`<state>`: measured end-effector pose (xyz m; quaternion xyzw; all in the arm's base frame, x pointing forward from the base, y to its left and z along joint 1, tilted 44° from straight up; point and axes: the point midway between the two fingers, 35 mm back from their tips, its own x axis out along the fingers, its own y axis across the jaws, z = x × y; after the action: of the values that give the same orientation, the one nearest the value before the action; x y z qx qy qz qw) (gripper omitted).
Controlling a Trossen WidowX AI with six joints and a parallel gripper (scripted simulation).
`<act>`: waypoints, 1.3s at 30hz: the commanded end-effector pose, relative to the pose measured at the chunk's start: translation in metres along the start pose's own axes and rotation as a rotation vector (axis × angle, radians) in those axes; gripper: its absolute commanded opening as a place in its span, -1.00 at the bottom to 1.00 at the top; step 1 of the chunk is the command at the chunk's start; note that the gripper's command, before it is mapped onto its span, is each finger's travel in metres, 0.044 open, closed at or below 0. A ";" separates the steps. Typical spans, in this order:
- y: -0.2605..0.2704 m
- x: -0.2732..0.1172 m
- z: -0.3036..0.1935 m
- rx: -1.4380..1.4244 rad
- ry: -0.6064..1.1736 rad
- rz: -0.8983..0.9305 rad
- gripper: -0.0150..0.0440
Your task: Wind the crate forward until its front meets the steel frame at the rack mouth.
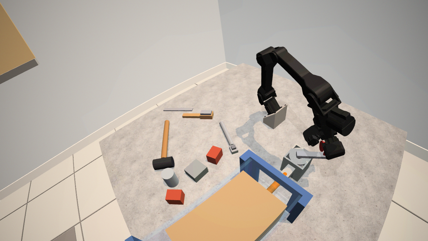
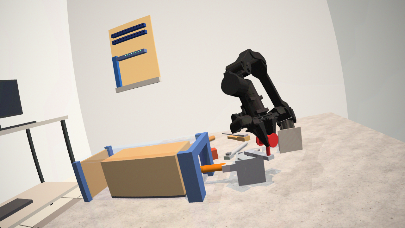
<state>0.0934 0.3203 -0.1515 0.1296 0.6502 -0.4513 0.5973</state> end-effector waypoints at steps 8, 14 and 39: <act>-0.029 0.002 0.003 0.000 -0.015 -0.039 -0.49; -0.037 0.000 0.006 0.000 -0.015 -0.040 -0.49; -0.070 -0.008 0.023 0.001 -0.016 -0.042 -0.49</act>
<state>0.0630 0.2811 -0.1178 0.1227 0.6556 -0.4533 0.5914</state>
